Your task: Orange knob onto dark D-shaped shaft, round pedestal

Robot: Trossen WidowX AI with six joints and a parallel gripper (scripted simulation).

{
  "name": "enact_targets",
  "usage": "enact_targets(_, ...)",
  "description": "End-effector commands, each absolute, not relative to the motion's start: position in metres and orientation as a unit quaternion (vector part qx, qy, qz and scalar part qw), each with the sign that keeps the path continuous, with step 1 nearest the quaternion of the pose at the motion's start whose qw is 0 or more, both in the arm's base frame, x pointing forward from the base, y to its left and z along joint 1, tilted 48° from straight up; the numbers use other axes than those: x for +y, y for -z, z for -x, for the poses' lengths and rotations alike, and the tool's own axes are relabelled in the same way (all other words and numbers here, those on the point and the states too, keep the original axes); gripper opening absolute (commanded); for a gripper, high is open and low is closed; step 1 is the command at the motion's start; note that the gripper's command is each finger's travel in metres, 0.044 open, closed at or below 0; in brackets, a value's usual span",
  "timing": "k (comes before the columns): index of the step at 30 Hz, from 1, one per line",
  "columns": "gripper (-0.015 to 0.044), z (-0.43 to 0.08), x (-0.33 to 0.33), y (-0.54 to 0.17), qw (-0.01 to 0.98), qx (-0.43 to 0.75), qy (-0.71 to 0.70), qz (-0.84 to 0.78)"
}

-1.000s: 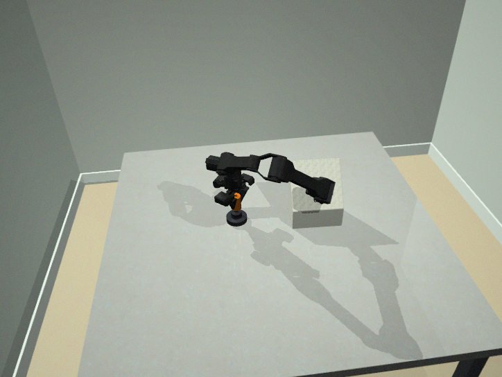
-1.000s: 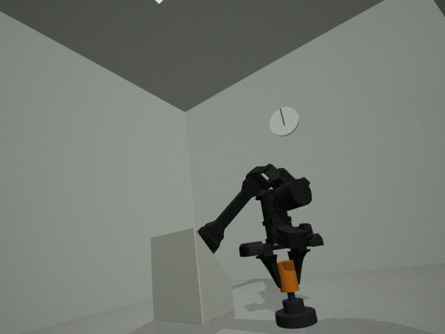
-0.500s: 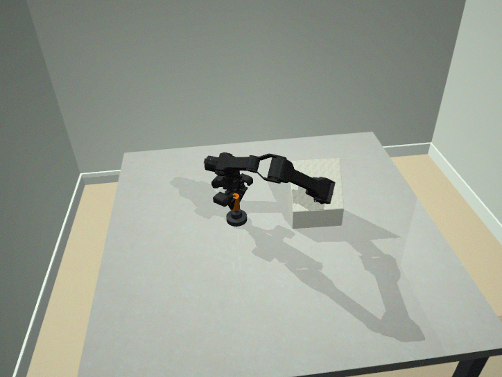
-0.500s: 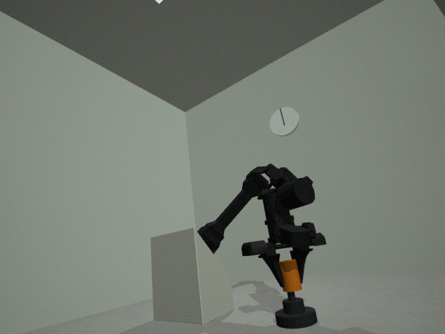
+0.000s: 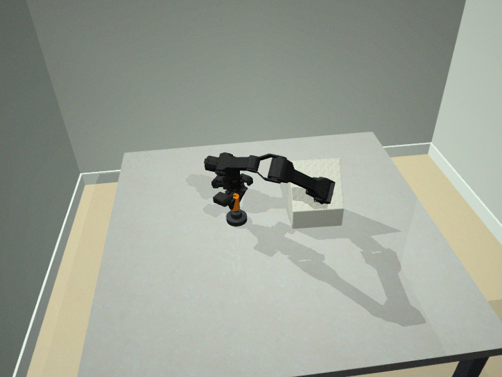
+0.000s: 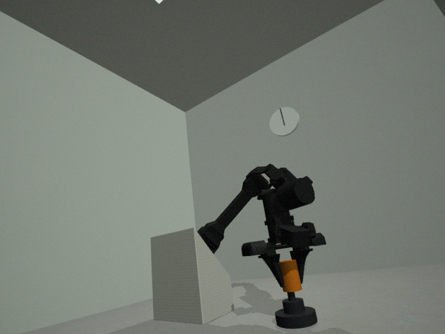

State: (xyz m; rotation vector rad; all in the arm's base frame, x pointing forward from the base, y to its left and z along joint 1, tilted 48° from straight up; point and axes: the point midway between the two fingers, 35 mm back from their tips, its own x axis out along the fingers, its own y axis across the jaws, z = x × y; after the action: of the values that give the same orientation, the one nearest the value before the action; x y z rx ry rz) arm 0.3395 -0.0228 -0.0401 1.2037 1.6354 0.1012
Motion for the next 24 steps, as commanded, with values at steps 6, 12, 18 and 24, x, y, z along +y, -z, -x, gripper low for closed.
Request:
enact_targets(6,0.0,-0.3338,-0.0235,0.0404,0.524,0.683,-0.04,-0.507)
enact_targets(12,0.0,-0.3337,-0.0216,0.0426,0.524,0.683,-0.04,-0.507)
enact_targets(18,0.0,-0.3343,-0.0216,0.0425,0.524,0.683,-0.04,-0.507)
enact_targets(24,0.0,-0.3343,-0.0247,0.0387,0.524,0.683,-0.04,-0.507)
